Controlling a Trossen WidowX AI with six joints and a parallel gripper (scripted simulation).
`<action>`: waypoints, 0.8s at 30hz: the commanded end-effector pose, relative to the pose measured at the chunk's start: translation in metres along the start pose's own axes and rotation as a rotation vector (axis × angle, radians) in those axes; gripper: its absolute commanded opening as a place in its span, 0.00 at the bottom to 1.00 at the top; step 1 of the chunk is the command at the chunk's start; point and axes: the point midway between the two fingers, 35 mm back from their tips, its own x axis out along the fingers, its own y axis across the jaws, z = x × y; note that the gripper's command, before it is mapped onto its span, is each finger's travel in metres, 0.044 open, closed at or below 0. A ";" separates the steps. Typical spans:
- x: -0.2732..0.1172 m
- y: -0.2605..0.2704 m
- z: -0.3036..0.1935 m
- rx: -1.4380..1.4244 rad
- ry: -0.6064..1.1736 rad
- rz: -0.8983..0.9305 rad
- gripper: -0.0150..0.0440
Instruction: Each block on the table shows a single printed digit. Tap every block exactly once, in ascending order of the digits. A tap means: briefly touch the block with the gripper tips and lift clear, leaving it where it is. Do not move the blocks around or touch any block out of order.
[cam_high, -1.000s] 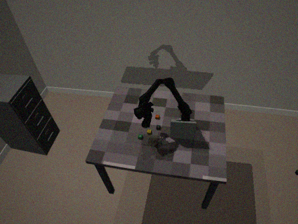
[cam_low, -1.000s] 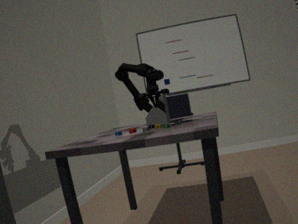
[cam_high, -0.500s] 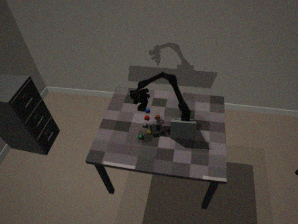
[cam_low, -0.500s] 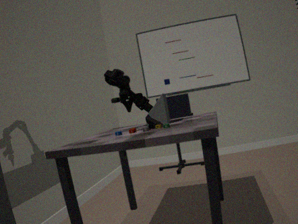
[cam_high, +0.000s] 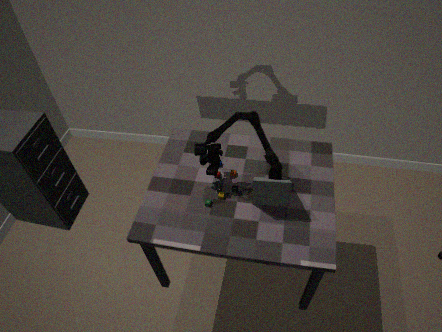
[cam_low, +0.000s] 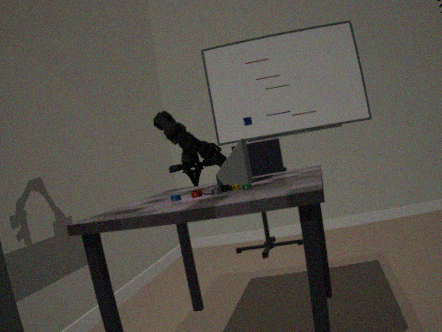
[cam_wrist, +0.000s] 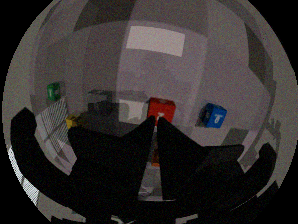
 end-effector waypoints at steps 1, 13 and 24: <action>0.001 0.000 0.002 -0.004 -0.016 -0.003 0.29; 0.020 0.000 0.003 -0.004 -0.016 -0.004 0.29; 0.024 0.000 0.003 0.001 -0.018 0.000 0.29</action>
